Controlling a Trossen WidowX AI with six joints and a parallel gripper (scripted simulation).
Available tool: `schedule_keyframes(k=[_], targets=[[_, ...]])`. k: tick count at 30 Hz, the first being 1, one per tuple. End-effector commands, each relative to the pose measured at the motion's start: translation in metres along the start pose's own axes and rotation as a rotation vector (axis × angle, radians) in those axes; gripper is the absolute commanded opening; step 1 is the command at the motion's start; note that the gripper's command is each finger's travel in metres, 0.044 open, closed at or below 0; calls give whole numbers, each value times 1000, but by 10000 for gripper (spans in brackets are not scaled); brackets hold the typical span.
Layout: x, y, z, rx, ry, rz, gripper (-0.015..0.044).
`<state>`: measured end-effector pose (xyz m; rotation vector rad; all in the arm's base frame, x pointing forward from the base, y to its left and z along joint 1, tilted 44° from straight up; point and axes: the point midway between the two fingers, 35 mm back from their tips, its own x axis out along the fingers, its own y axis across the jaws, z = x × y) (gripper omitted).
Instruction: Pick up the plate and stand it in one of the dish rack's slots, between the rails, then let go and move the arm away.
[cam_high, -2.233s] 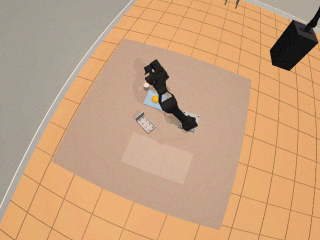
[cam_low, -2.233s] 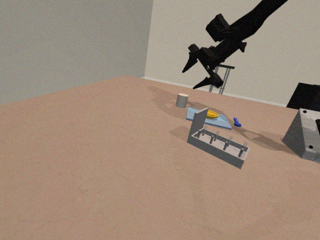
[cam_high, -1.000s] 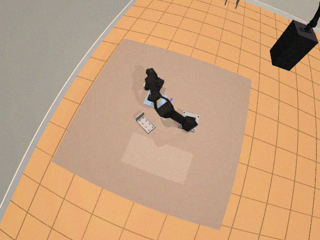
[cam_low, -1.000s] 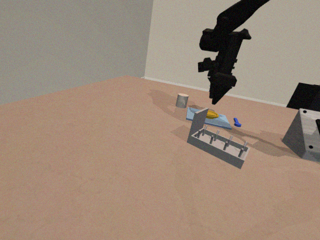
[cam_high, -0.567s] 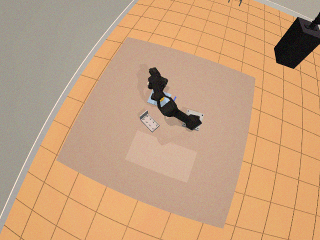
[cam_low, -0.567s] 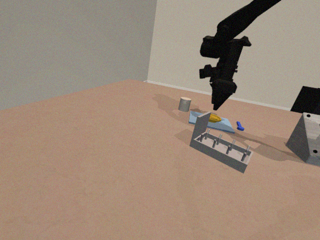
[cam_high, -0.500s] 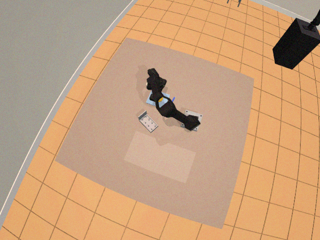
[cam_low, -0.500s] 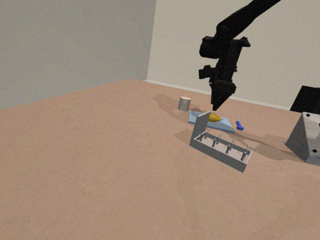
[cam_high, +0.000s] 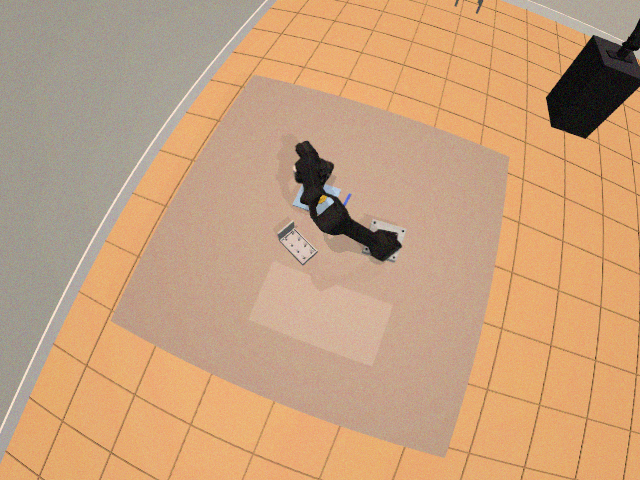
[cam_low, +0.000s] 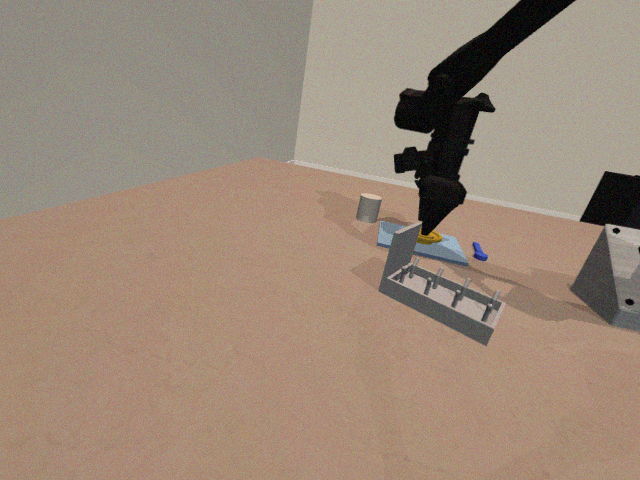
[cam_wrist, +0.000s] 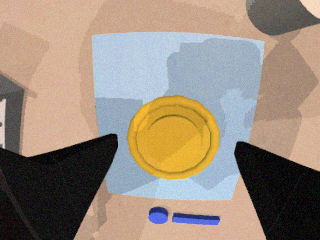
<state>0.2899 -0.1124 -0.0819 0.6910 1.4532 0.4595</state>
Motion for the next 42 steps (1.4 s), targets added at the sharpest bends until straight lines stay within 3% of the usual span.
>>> schedule_keyframes(k=[1,19,29,40,42], targets=[[8,1,-3,6,5,7,400],[22,2,-4,7,5,9,378],[22,2,-4,7,5,9,311],[-21,-3,4,8,4,2,23],[-31,-3,5,8,4,0,0]])
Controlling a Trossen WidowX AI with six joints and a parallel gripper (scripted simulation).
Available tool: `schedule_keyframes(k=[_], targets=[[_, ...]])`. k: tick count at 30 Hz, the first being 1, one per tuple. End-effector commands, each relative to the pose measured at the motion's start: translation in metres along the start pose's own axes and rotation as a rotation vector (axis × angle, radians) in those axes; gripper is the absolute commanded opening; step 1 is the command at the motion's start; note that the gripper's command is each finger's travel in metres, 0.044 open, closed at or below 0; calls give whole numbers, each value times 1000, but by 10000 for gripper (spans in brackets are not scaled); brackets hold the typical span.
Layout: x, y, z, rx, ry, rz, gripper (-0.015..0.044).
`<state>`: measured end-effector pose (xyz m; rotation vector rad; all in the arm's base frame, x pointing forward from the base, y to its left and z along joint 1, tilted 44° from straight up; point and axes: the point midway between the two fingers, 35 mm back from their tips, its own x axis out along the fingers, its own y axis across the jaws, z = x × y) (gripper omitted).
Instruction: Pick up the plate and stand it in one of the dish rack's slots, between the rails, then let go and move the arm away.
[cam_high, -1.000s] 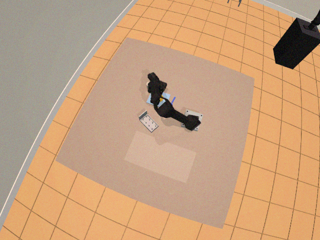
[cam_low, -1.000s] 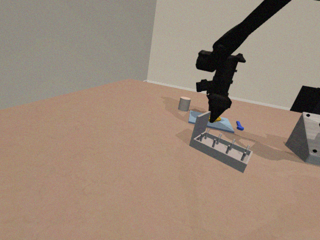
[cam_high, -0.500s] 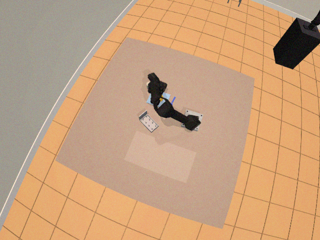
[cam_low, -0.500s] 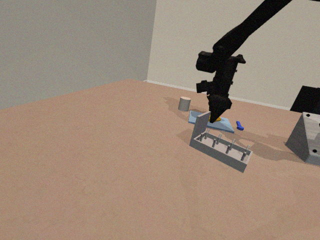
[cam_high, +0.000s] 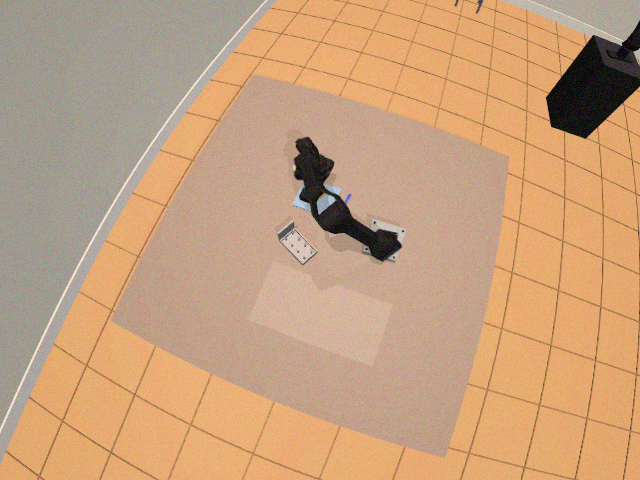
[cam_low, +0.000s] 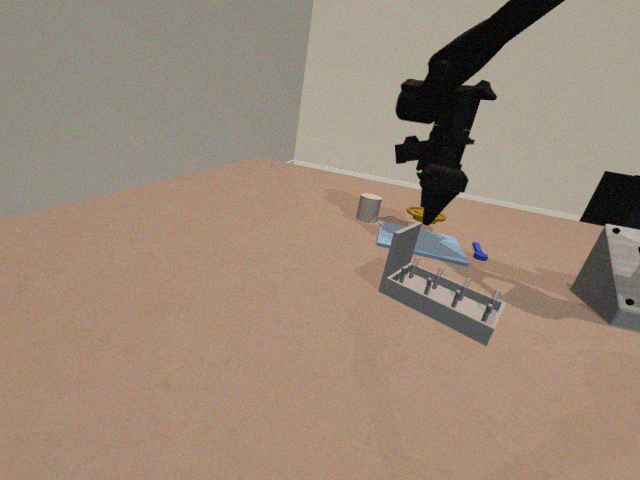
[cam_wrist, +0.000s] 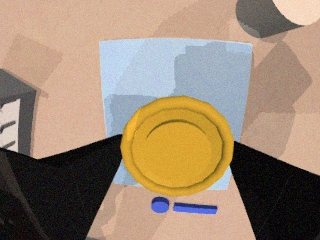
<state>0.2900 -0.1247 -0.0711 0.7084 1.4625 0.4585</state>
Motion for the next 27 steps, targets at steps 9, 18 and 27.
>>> schedule_keyframes(k=[9,18,27], targets=[[-58,-3,4,-6,-3,-12,0],[-95,-3,3,-7,-1,-7,0],[-107,5,2,42,6,-17,0]])
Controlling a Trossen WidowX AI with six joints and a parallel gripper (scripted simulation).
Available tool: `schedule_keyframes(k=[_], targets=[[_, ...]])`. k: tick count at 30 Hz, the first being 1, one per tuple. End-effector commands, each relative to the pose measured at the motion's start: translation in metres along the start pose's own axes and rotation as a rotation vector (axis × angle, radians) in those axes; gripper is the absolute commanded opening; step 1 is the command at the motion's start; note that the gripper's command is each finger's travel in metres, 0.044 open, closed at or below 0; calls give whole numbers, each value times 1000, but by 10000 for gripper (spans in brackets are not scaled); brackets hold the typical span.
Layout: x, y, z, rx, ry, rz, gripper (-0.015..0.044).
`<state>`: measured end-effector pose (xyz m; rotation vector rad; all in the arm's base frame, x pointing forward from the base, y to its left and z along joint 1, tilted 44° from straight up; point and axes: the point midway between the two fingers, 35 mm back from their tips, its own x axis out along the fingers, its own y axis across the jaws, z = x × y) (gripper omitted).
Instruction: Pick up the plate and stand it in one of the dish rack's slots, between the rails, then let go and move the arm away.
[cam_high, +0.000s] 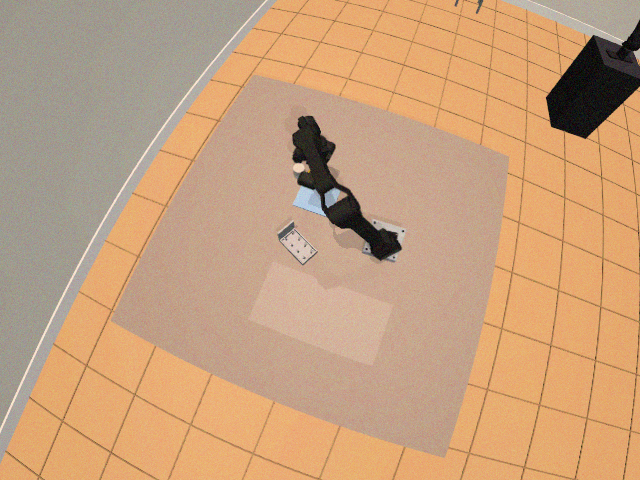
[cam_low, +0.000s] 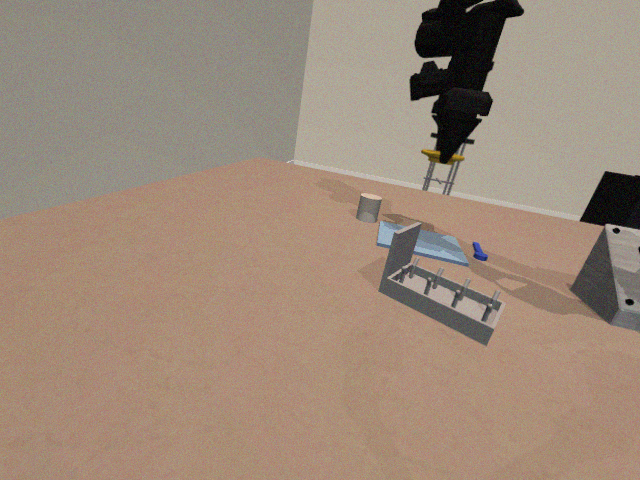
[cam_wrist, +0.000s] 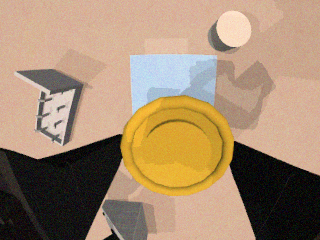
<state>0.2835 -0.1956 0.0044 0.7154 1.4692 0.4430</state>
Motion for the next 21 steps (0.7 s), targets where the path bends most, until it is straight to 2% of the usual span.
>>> schedule_keyframes(k=[1,21], targets=[[-4,8,-1,46,8,-15,0],[-15,109,-13,715,-11,-19,0]])
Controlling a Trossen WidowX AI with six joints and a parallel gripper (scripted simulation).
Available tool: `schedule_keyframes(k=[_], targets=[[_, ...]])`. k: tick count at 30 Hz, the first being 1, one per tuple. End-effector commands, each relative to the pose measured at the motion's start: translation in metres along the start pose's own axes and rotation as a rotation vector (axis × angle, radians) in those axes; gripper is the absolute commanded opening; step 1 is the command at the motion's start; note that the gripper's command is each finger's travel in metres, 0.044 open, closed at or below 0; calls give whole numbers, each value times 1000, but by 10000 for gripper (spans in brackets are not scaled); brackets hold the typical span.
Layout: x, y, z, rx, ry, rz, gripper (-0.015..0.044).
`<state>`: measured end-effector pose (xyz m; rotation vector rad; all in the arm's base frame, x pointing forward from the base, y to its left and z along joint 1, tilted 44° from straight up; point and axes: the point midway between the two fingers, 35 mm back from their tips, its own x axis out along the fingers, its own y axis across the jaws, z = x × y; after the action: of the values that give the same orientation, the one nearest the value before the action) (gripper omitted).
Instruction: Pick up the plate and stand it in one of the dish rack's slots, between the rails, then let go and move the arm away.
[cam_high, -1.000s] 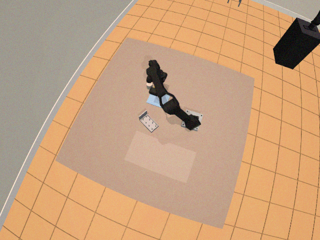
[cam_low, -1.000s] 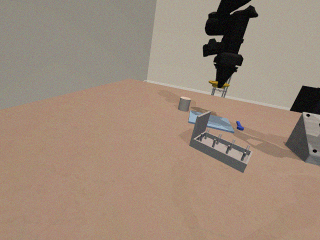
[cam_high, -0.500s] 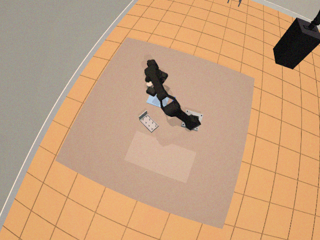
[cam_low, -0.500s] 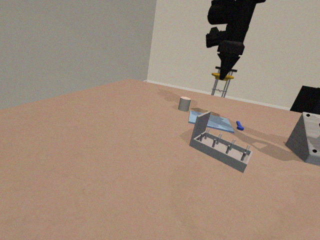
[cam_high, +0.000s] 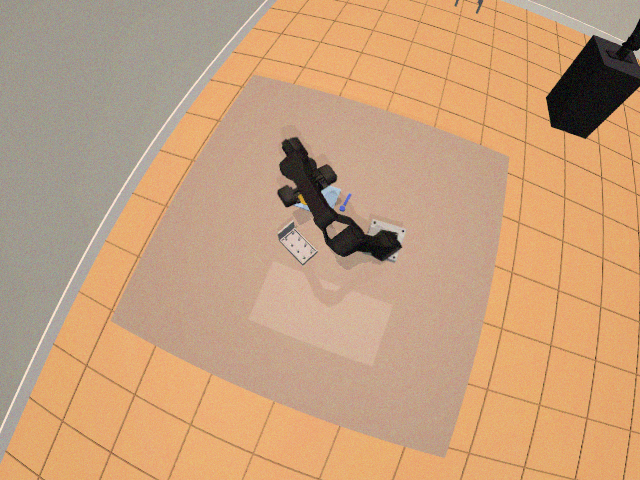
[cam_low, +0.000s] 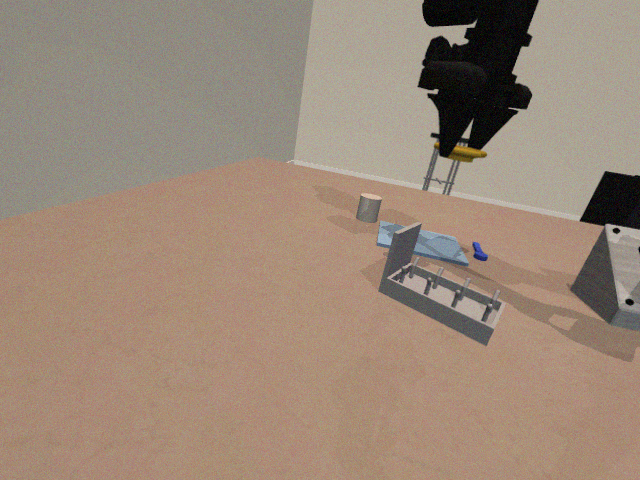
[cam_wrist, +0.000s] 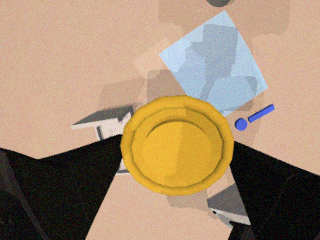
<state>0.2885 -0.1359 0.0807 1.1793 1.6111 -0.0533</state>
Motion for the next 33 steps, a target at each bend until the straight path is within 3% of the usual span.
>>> schedule_keyframes(k=[1,33], targets=[[0,12,-16,130,6,6,0],[7,79,-155,1227,53,32,0]])
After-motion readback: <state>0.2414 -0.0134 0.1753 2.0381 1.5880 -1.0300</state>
